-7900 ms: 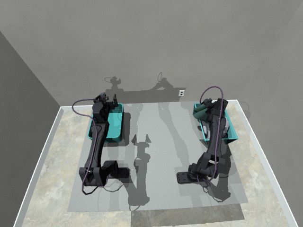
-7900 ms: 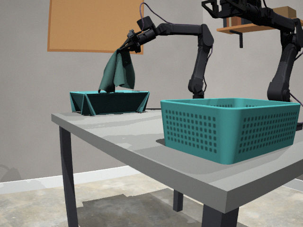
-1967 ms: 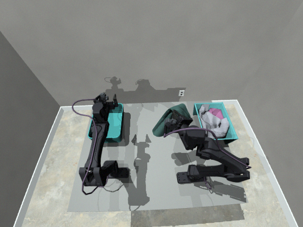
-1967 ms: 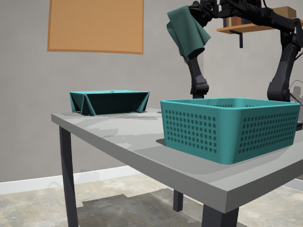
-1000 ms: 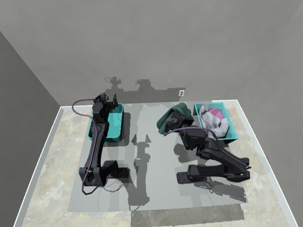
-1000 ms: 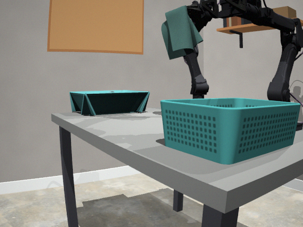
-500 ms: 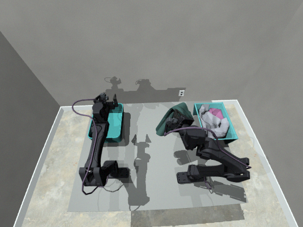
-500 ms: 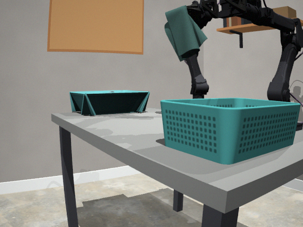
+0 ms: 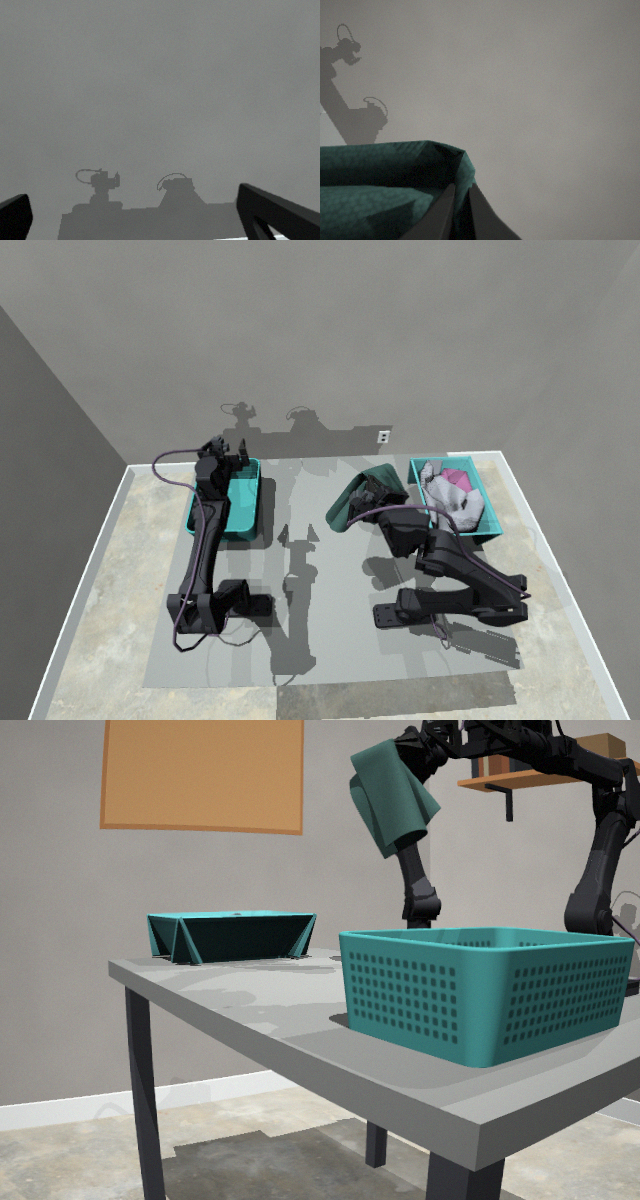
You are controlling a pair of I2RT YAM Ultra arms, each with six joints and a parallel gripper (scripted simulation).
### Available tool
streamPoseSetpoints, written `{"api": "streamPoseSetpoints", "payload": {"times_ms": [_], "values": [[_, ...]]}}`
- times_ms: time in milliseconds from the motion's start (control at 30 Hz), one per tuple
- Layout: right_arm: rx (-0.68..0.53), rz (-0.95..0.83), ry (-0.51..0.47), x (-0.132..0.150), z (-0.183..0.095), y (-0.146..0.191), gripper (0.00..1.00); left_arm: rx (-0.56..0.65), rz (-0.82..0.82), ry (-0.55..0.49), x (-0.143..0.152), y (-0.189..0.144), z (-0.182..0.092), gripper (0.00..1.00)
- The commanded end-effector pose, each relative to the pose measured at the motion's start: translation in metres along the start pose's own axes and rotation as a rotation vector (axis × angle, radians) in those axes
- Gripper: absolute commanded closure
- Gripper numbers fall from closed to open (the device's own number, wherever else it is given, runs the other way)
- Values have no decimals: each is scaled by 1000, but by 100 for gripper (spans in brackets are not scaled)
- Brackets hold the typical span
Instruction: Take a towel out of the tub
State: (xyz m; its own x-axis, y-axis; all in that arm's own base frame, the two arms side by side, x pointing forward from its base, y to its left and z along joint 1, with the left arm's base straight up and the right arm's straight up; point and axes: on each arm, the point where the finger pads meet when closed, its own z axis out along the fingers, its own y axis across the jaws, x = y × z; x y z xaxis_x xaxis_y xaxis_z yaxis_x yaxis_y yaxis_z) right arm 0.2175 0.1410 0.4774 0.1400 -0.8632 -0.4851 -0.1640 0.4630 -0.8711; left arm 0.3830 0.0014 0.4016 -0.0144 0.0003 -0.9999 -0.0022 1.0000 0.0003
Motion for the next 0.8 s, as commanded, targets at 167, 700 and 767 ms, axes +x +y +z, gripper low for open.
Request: {"api": "streamPoseSetpoints", "payload": {"times_ms": [167, 700, 767], "values": [[-60, 40, 19, 7, 0, 5, 99, 2, 0, -14, -6, 0, -2, 0], [-169, 58, 51, 21, 1, 28, 99, 2, 0, -14, -6, 0, -2, 0], [-186, 58, 56, 23, 2, 32, 99, 2, 0, -14, -6, 0, -2, 0]]}}
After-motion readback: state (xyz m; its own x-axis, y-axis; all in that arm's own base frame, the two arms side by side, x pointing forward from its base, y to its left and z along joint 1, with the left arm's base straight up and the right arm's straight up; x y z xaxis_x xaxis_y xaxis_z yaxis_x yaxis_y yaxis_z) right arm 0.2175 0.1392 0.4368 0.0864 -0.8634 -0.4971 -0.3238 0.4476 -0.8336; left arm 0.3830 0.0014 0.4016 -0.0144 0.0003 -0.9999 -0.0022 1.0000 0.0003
